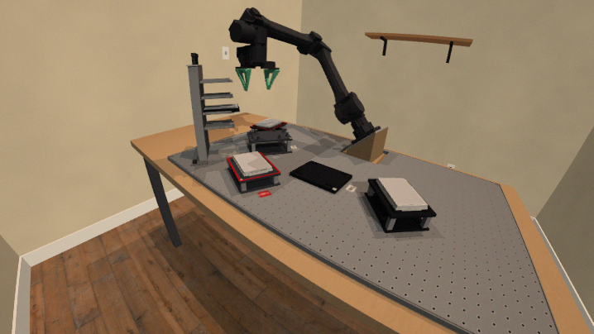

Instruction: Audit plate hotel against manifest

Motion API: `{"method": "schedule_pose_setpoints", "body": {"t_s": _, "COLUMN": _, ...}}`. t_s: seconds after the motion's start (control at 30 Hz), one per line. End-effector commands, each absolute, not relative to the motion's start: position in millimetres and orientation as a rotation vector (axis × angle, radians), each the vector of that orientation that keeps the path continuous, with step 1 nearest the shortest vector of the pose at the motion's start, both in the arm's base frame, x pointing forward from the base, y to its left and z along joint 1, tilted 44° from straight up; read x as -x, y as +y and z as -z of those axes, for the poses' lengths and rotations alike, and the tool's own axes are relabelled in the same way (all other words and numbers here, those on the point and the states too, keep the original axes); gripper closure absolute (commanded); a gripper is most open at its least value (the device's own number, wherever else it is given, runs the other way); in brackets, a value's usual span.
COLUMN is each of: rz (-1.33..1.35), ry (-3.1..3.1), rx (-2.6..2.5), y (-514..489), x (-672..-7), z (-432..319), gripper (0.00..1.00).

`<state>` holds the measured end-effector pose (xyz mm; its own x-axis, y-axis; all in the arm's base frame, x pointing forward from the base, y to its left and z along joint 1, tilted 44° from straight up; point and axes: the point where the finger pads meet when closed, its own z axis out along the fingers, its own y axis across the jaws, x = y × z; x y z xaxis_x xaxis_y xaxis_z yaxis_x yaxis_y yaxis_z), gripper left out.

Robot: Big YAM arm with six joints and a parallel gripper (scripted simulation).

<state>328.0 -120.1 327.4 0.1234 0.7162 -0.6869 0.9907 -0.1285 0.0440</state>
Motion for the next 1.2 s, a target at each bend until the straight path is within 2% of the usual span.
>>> {"method": "schedule_pose_setpoints", "body": {"t_s": 0.0, "rz": 0.764, "ry": 1.759, "rx": -1.827, "y": -107, "x": -338, "z": -318, "gripper": 0.0}}
{"method": "schedule_pose_setpoints", "body": {"t_s": 1.17, "rz": 0.885, "ry": 2.197, "rx": -1.426, "y": -44, "x": -406, "z": -267, "gripper": 0.0}}
